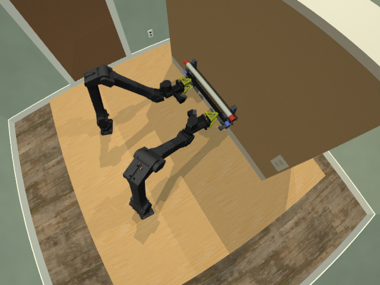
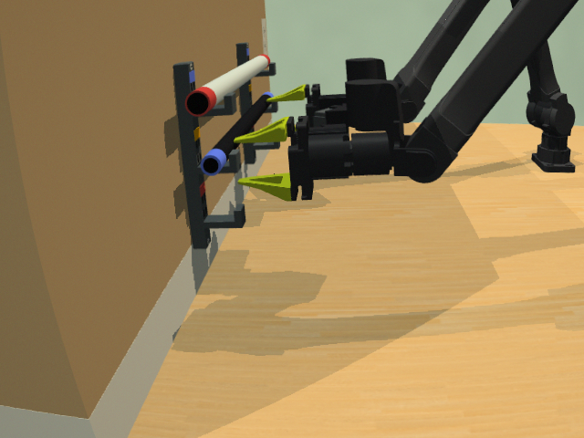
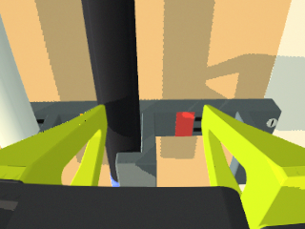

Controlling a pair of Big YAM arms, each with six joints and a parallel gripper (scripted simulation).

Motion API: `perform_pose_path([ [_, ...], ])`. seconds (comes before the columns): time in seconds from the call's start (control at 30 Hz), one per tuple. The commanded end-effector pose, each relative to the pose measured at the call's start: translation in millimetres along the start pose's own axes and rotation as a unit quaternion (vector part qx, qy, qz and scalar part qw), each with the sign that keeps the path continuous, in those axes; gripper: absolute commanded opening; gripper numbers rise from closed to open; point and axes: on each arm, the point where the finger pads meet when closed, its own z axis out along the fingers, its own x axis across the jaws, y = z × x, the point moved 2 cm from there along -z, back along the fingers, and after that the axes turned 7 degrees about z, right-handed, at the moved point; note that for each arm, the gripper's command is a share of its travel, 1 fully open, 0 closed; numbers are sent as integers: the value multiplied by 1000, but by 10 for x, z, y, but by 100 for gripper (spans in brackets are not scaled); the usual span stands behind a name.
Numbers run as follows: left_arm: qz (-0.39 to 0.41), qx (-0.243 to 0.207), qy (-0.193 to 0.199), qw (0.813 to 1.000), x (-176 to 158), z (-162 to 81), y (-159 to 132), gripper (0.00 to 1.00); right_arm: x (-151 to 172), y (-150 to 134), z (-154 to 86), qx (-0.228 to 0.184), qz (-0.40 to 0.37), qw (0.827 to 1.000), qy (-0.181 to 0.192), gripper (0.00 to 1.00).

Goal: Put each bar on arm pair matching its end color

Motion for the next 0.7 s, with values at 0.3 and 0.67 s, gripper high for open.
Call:
perform_pose_path([
  [0.3,-8,-2,36,999,365,-146,46,58,-477,129,-146,-9,19,999,-43,58],
  [0.67,-8,-4,42,999,444,-261,69,58,-531,136,-260,-10,21,999,-47,58],
])
